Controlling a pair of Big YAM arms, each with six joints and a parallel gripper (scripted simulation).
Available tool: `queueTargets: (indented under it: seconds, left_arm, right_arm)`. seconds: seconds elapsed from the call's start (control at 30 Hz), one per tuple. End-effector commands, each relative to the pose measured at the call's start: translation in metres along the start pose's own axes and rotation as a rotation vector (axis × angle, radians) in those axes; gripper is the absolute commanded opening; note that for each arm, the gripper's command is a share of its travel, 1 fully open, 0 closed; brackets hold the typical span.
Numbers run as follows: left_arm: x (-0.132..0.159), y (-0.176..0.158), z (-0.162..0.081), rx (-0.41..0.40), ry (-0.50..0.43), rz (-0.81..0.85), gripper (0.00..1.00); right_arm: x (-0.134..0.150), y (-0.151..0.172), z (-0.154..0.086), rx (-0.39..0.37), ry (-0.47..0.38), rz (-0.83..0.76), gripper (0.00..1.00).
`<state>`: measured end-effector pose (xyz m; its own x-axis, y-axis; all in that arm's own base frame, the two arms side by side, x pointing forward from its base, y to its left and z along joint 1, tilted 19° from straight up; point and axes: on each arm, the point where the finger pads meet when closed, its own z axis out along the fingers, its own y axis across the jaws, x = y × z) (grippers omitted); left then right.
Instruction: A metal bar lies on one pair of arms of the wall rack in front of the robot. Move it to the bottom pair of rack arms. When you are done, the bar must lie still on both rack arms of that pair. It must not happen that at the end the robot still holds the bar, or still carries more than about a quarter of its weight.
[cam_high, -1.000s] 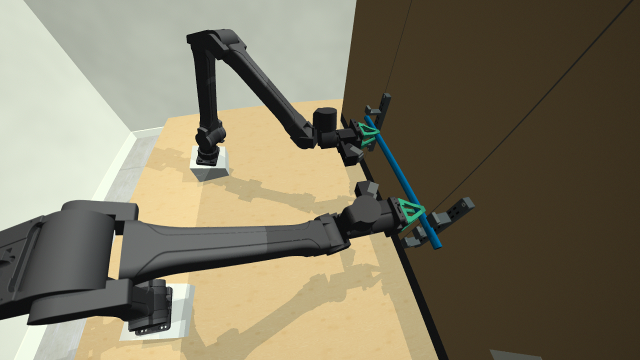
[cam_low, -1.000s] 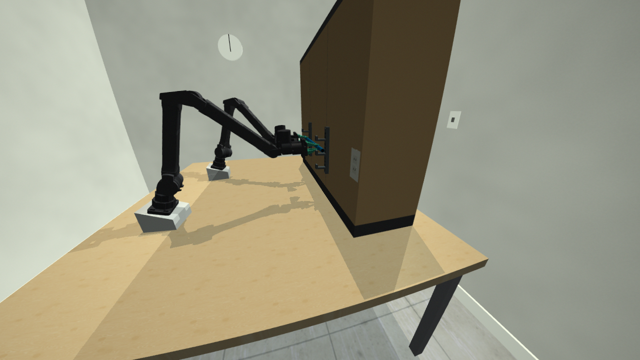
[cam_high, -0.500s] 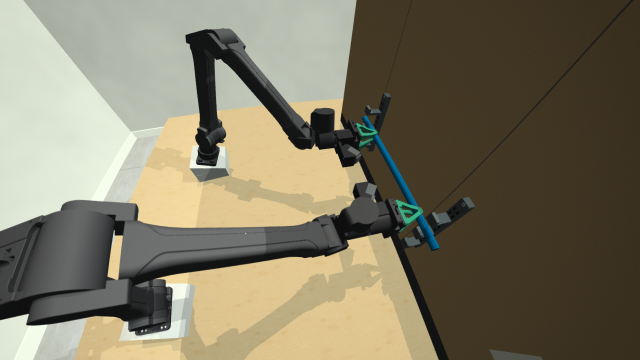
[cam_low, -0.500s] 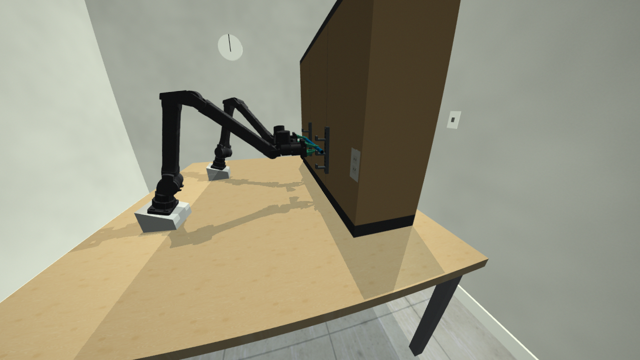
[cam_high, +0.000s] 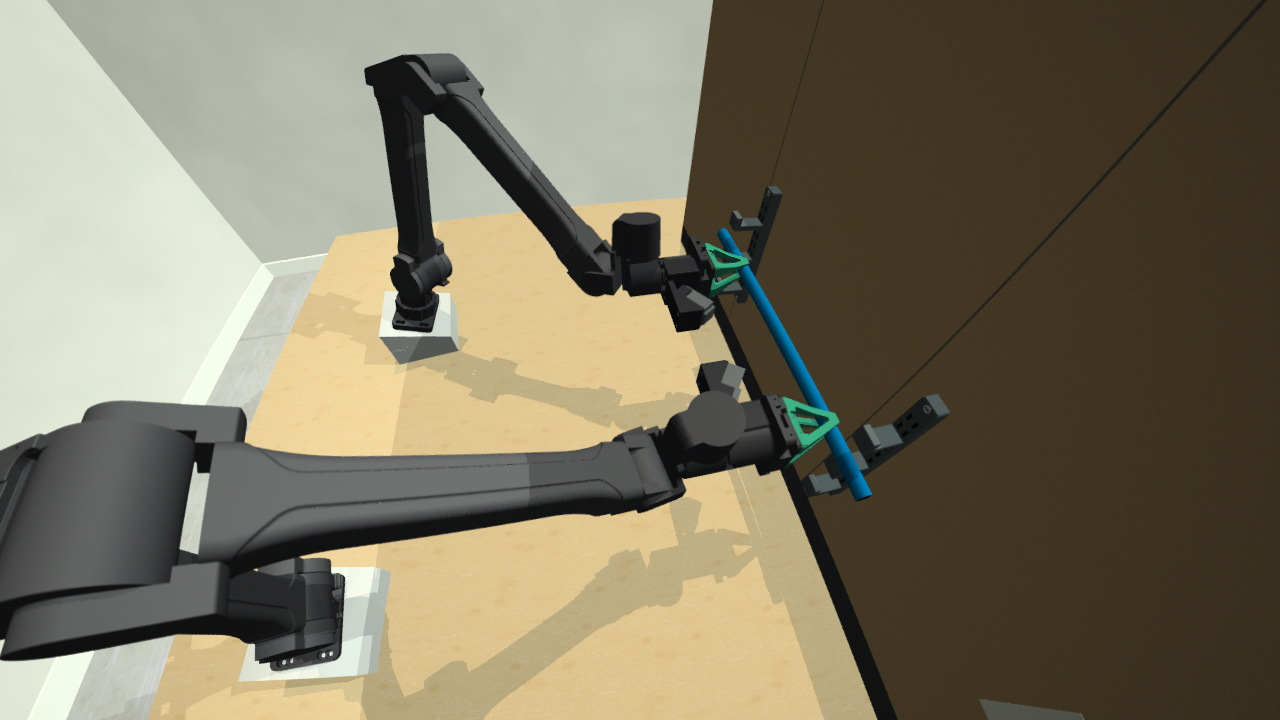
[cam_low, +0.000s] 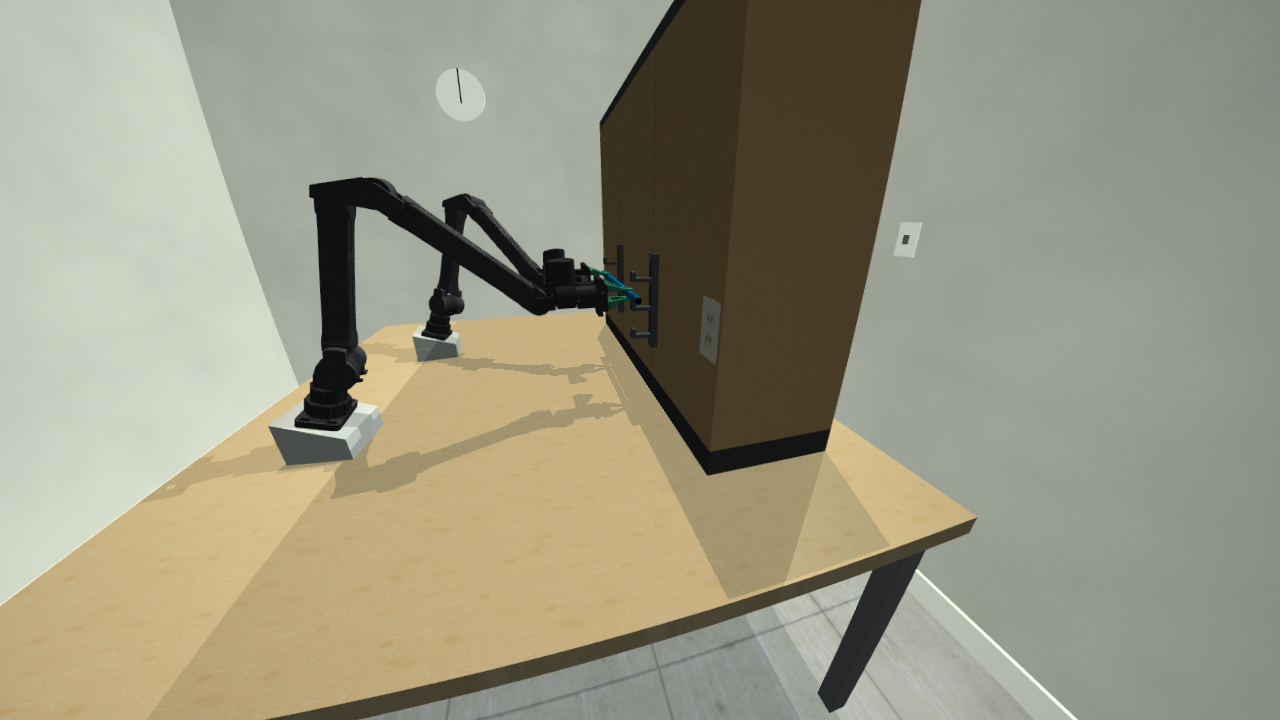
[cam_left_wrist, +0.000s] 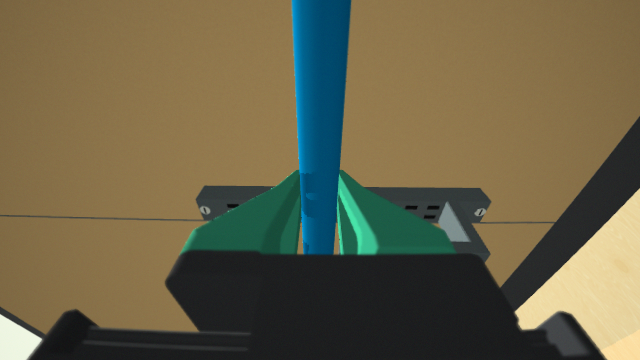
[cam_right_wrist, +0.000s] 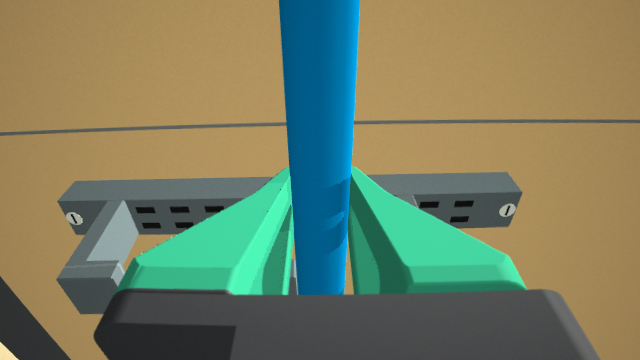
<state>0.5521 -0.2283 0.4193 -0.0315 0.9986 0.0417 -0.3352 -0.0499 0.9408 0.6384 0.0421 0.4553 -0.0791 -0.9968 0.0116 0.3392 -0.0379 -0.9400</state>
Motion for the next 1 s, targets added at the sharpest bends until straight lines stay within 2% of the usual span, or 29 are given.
queueTargets:
  seconds: [0.0, 0.97]
  left_arm:
    - [0.008, 0.037, -0.006, -0.063, 0.017, -0.054, 0.0]
    - [0.008, 0.041, -0.023, -0.063, 0.017, -0.054, 0.0]
  right_arm:
    - [0.004, -0.038, -0.006, 0.064, 0.015, 0.015, 0.0]
    - [0.003, -0.047, -0.023, 0.064, 0.015, 0.015, 0.0]
